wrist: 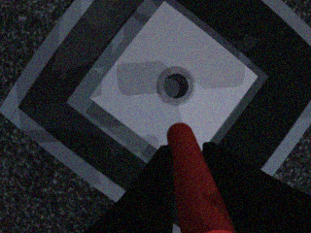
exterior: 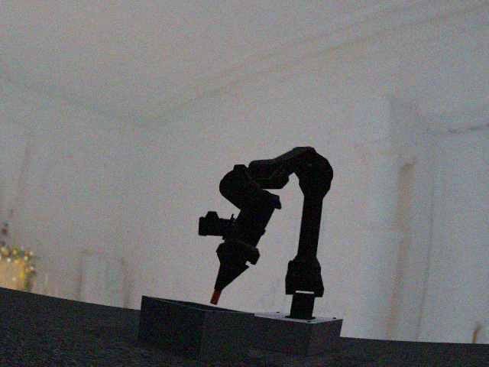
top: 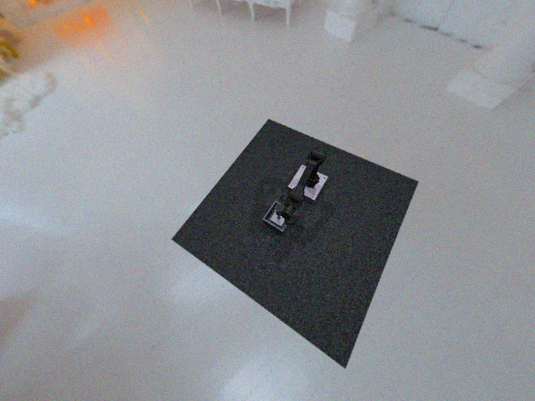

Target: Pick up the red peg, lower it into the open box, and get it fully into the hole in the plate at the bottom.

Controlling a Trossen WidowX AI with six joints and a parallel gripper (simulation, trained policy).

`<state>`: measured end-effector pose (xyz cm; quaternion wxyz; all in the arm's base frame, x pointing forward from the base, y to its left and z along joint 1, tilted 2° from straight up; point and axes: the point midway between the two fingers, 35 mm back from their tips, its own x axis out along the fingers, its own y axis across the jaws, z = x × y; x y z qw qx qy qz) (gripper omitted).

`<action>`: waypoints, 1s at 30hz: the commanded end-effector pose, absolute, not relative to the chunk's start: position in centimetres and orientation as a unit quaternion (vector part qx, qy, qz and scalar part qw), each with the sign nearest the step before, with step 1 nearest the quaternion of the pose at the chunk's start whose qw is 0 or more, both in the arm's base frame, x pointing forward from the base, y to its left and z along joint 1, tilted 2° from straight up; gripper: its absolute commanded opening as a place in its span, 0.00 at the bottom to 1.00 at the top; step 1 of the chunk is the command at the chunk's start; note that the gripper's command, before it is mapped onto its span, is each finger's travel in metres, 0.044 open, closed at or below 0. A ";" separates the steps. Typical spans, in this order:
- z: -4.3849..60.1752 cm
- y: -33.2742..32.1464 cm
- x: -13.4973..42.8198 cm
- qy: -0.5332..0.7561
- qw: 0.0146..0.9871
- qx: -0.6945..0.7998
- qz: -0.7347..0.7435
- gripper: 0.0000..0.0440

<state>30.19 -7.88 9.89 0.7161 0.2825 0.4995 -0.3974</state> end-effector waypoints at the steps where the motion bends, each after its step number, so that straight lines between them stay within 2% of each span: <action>1: 9.6 -8.7 30.8 0.497 0.714 0.291 -0.397 0.00; 14: 6.5 -10.6 31.7 0.513 0.695 0.306 -0.400 0.02; 16: 5.8 -10.7 31.8 0.519 0.692 0.303 -0.400 0.09; 20: 5.0 -11.1 31.9 0.530 0.689 0.295 -0.397 0.29; 24: 4.5 -11.4 32.3 0.540 0.687 0.283 -0.395 0.32; 30: 4.8 -12.8 33.9 0.536 0.697 0.270 -0.392 0.63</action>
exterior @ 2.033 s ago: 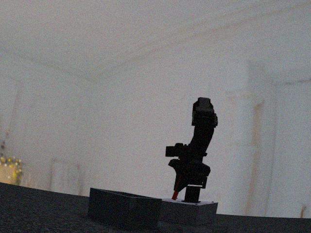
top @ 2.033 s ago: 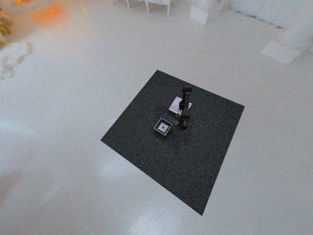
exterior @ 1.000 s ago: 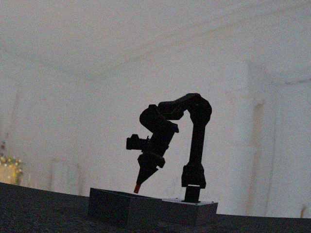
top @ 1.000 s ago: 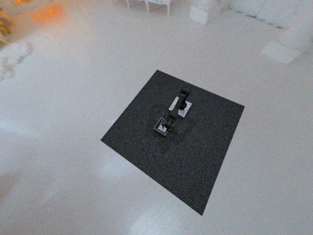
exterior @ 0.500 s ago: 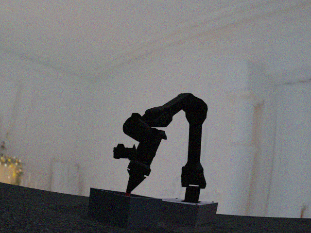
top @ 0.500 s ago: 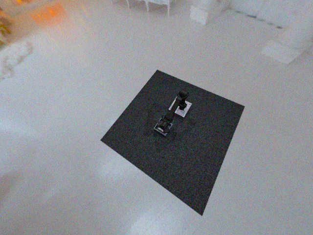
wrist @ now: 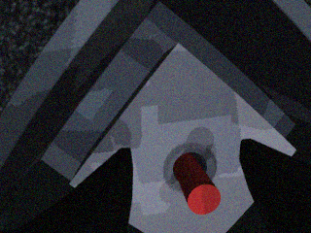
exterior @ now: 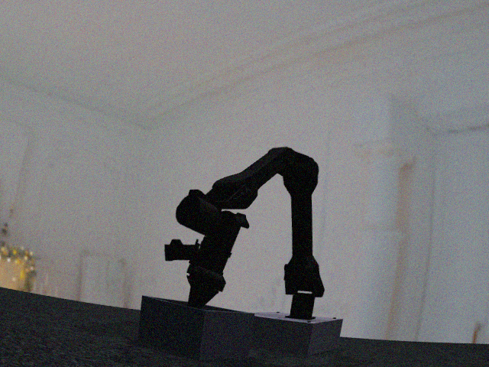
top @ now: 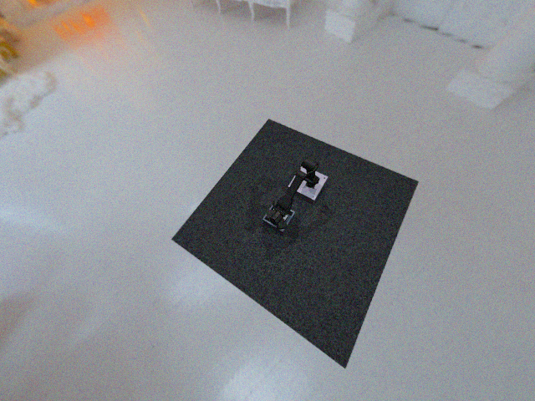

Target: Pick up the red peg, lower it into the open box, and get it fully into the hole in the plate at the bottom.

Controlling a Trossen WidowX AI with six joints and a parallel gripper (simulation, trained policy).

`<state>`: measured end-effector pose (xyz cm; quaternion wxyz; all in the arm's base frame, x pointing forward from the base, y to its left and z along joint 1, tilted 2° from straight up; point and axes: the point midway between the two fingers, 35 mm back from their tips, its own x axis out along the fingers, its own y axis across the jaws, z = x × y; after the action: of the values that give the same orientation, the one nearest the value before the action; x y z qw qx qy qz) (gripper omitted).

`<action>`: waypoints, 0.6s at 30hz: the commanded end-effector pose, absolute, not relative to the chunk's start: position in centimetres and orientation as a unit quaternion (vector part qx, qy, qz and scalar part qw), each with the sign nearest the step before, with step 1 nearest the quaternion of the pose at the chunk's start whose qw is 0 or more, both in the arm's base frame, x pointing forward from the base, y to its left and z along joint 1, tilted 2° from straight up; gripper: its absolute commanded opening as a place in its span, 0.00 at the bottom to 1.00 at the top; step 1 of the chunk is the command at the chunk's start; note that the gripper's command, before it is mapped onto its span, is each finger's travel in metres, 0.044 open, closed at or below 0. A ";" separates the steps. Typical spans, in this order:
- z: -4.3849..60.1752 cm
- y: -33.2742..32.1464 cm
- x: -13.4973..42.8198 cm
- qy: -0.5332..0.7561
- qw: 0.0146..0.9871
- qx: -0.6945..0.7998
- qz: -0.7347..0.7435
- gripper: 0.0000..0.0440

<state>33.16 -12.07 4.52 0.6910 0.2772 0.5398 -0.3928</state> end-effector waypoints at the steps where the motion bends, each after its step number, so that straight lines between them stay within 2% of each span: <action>1: 4.9 -13.0 34.2 0.535 0.699 0.267 -0.392 0.68; 8: 5.6 -14.6 36.0 0.522 0.713 0.256 -0.392 1.00; 18: 7.4 -17.4 38.1 0.479 0.737 0.251 -0.406 1.00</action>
<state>34.47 -14.25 5.44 0.6987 0.2354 0.5588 -0.3797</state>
